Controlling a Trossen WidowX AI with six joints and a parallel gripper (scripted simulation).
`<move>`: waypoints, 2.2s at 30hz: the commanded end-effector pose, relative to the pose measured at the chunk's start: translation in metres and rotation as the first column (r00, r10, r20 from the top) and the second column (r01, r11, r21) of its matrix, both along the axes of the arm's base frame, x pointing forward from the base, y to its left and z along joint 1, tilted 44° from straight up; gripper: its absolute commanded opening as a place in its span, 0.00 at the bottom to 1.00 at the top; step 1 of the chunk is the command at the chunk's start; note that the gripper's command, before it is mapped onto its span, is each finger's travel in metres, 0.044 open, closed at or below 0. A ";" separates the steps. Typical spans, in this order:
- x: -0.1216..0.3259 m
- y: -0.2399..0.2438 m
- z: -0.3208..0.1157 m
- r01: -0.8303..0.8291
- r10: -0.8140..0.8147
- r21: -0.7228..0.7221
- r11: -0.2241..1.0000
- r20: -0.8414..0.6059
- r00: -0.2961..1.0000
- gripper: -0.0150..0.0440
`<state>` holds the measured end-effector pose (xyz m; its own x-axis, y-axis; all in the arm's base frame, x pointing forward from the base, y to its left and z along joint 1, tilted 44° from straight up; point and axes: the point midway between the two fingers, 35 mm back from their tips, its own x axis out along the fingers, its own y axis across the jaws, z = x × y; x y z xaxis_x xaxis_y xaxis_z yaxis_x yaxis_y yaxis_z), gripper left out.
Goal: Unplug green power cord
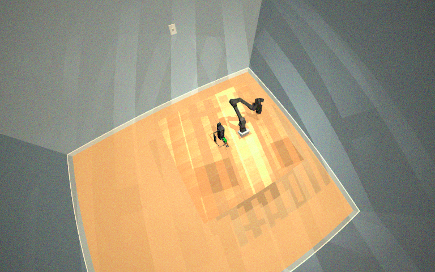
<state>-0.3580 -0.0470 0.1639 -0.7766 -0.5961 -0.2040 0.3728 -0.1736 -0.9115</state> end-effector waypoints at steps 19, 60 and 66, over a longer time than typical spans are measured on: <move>0.057 0.276 -0.085 0.851 -0.744 0.073 0.521 0.528 0.410 0.53; 0.587 0.198 -0.157 0.247 0.756 0.909 -0.335 0.416 -0.506 0.53; 0.613 0.125 -0.140 0.210 0.910 0.960 -0.186 0.249 -0.332 0.53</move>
<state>0.2421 0.1162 0.0136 0.0201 -0.5831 -0.8122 -0.9970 -0.0728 0.0276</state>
